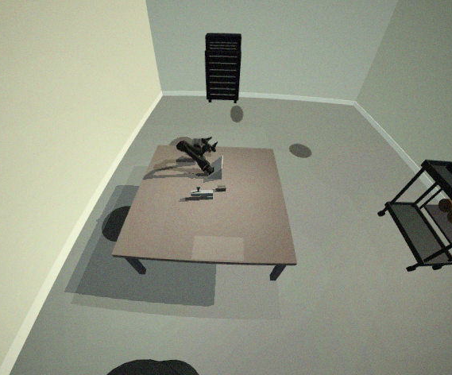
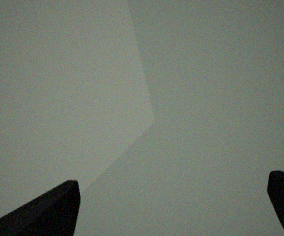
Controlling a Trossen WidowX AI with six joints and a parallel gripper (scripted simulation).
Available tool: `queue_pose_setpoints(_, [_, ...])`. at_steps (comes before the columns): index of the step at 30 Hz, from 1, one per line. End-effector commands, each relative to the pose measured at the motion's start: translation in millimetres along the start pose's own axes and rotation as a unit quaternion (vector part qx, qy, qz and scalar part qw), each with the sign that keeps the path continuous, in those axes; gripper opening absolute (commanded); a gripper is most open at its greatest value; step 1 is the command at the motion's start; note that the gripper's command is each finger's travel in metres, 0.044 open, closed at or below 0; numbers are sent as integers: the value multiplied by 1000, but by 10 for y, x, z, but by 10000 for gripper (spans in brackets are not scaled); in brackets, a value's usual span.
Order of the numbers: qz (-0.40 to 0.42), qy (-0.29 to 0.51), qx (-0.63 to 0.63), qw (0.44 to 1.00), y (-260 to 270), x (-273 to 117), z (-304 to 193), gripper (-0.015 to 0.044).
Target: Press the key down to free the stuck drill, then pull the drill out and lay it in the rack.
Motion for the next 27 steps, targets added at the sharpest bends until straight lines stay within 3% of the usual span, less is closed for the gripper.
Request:
queue_pose_setpoints(1, [0, 0, 0, 1000, 0, 0, 0, 374])
queue_pose_setpoints(10, [-1, 5, -2, 1000, 8, -10, -15, 138])
queue_pose_setpoints(15, [-12, 55, -25, 998, 95, -133, -175, 6])
queue_pose_setpoints(27, [-23, 215, -96, 972, 412, -607, -583, 0])
Point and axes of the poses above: the point midway between the two fingers, 35 mm back from their tips, its own x axis out along the fingers, its own y axis across the jaws, z = x × y, the point moved 7 cm from there along -x, back along the fingers, and after that the axes turned 14 degrees about -x, right-handed, at the moved point
